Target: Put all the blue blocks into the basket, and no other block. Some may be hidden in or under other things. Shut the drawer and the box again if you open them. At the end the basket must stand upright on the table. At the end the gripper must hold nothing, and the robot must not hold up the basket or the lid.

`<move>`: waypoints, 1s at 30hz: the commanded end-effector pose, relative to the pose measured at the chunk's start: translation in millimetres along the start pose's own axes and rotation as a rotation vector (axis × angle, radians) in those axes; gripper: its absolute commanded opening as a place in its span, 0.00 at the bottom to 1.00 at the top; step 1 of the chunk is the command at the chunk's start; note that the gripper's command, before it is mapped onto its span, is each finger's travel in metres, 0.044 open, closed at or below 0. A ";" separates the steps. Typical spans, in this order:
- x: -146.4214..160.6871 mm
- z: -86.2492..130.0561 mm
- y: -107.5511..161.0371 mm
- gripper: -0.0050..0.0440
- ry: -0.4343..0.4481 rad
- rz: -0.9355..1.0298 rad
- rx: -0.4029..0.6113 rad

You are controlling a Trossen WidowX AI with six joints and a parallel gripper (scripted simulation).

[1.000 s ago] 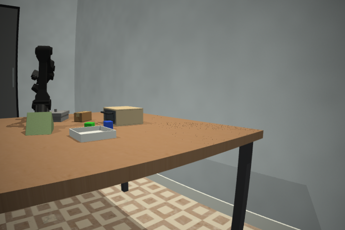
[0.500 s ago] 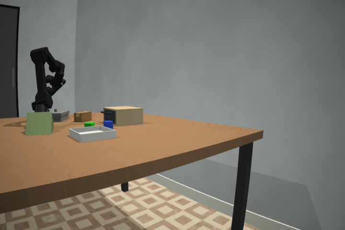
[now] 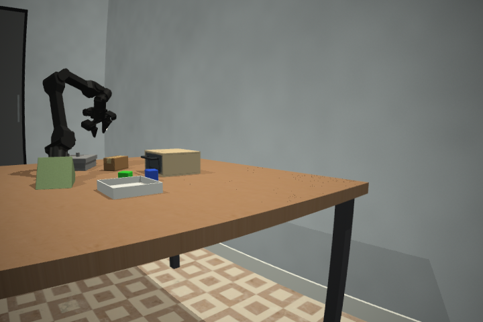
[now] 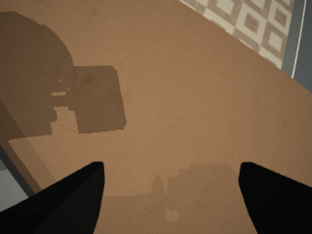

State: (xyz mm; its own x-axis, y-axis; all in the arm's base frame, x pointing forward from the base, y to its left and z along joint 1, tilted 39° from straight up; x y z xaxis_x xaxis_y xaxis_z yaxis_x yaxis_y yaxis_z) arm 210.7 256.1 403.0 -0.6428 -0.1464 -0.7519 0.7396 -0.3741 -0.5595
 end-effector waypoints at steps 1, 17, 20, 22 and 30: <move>-7.5 9.3 39.8 0.68 -0.020 -0.103 0.106; -5.1 59.4 165.5 0.68 -0.038 -0.548 0.413; -1.0 71.6 192.5 0.68 -0.038 -0.548 0.413; 1.8 79.8 210.6 0.68 -0.038 -0.548 0.413; 22.4 107.3 257.4 0.68 -0.026 -0.792 0.519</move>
State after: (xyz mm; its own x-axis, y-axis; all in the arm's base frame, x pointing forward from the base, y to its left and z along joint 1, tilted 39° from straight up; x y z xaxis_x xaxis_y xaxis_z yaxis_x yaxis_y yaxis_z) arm 358.7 81.9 296.7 -0.9280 0.2027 -0.3126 0.0697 -0.7299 -0.6800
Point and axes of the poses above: the point midway between the two fingers, 35 mm back from their tips, its own z axis back along the fingers, its own x axis across the jaws, y = z × x, the point moved 1 cm from there along z, back along the fingers, and after that the axes turned 11 degrees about z, right-handed, at the moved point
